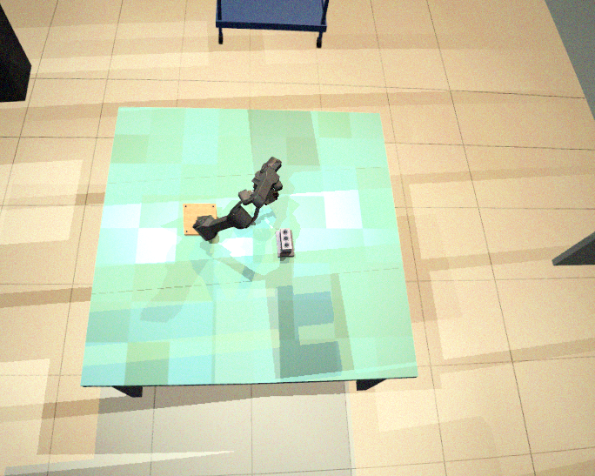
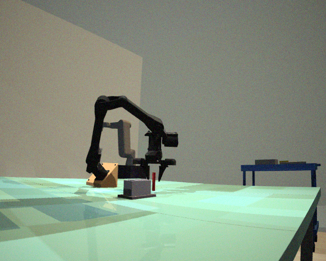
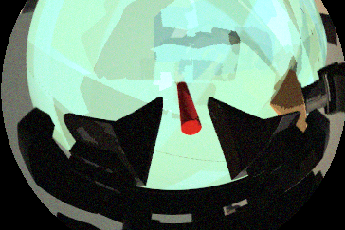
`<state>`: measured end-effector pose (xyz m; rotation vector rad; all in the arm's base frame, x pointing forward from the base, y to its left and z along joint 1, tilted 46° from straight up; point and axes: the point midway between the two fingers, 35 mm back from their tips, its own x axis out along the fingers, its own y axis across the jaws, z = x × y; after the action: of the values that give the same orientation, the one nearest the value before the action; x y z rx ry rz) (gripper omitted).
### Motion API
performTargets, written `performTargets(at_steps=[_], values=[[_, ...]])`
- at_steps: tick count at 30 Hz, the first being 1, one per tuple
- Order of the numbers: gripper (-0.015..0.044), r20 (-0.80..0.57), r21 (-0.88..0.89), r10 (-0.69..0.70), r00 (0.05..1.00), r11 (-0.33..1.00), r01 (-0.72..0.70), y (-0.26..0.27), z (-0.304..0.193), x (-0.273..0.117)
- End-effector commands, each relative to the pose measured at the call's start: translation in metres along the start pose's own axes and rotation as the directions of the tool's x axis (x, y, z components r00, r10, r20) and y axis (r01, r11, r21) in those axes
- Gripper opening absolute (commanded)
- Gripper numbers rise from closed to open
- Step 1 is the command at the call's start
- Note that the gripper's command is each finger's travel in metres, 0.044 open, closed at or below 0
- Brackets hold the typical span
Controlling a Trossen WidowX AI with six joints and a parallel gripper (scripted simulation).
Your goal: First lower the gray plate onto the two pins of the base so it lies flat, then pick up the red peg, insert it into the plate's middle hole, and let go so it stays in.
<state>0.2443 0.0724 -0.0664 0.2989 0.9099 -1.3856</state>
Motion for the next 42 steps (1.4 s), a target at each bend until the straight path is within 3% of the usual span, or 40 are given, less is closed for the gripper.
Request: performTargets(at_steps=[1, 4, 11, 41, 42], values=[[0.0125, 0.004, -0.004, 0.004, 1.000, 1.000, -0.004, 0.001, 0.000, 0.000], [0.0046, 0.004, -0.004, 0.004, 1.000, 1.000, -0.004, 0.001, 0.000, 0.000], [0.0000, 0.004, -0.004, 0.004, 1.000, 1.000, -0.004, 0.001, 0.000, 0.000], [0.0000, 0.000, -0.005, 0.005, 1.000, 1.000, -0.005, 0.009, 0.000, -0.080], [0.0000, 0.004, -0.009, 0.004, 1.000, 1.000, -0.004, 0.009, 0.001, -0.069]])
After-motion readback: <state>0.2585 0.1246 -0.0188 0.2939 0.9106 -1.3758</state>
